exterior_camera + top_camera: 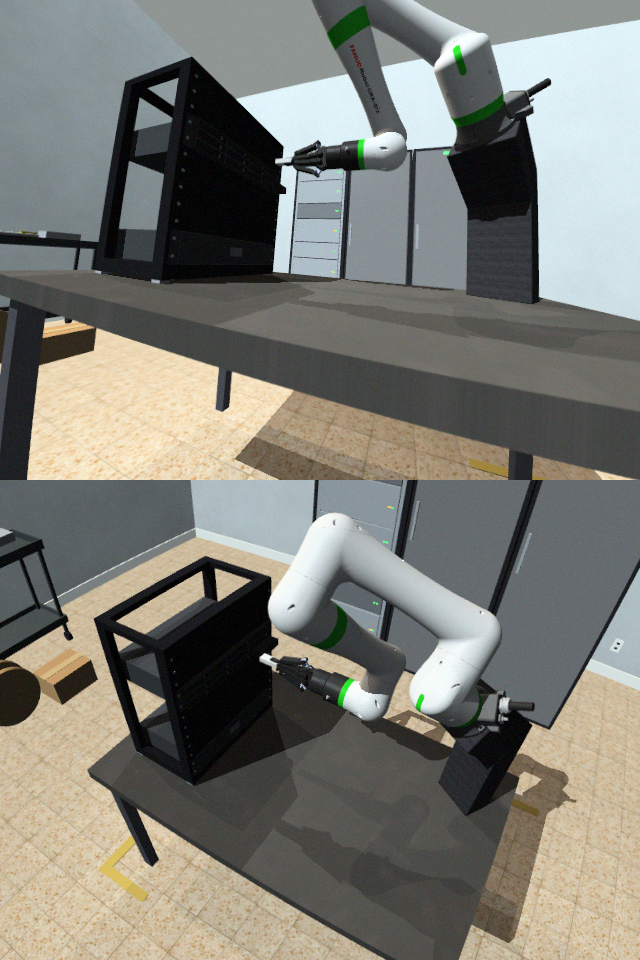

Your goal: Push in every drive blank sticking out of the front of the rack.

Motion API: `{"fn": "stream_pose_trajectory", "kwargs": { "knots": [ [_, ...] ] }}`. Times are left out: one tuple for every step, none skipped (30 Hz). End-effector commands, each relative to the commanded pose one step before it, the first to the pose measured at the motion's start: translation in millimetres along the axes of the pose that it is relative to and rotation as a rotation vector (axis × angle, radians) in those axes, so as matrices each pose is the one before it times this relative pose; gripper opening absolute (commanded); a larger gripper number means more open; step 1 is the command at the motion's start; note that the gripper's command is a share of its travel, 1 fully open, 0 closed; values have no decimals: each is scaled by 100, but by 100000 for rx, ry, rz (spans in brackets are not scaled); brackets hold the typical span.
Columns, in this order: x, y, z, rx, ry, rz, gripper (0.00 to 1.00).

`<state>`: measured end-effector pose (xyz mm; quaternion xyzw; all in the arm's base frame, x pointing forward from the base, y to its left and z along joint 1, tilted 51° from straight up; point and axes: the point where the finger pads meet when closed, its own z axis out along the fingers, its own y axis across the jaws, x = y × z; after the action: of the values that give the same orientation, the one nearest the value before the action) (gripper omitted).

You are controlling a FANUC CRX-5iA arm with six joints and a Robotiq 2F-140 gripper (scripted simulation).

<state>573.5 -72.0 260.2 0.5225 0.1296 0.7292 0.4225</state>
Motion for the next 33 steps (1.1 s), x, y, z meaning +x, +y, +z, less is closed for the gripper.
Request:
{"fn": "stream_pose_trajectory", "kwargs": {
  "knots": [
    [-18,539,39,230,39,63,10],
    [-1,-1,112,1,0,-1,10],
    [0,0,251,0,0,0,10],
    [0,0,398,0,0,0,10],
    [0,0,520,0,0,0,10],
    [0,0,595,0,0,1,10],
    [0,0,608,0,0,0,10],
    [0,0,554,0,0,0,10],
    [0,0,438,0,0,0,10],
    [0,0,284,0,0,0,10],
    [1,0,127,0,0,1,10],
    [0,0,21,0,0,0,10],
    [0,0,0,0,0,0,10],
    [0,0,0,0,0,0,10],
    [0,0,0,0,0,0,10],
    [0,0,0,0,0,0,10],
    [0,0,0,0,0,0,10],
    [0,0,0,0,0,0,10],
    [0,0,0,0,0,0,10],
    [0,0,0,0,0,0,10],
    [0,0,0,0,0,0,10],
    [0,0,0,0,0,0,10],
    [0,0,0,0,0,0,10],
    [0,0,0,0,0,0,10],
    [0,0,0,0,0,0,10],
    [0,0,0,0,0,0,10],
    [0,0,0,0,0,0,10],
    [0,0,0,0,0,0,10],
    [0,0,0,0,0,0,10],
    [0,0,0,0,0,0,10],
    [0,0,0,0,0,0,10],
    [0,0,0,0,0,0,10],
    [0,0,0,0,0,0,10]
  ]
}}
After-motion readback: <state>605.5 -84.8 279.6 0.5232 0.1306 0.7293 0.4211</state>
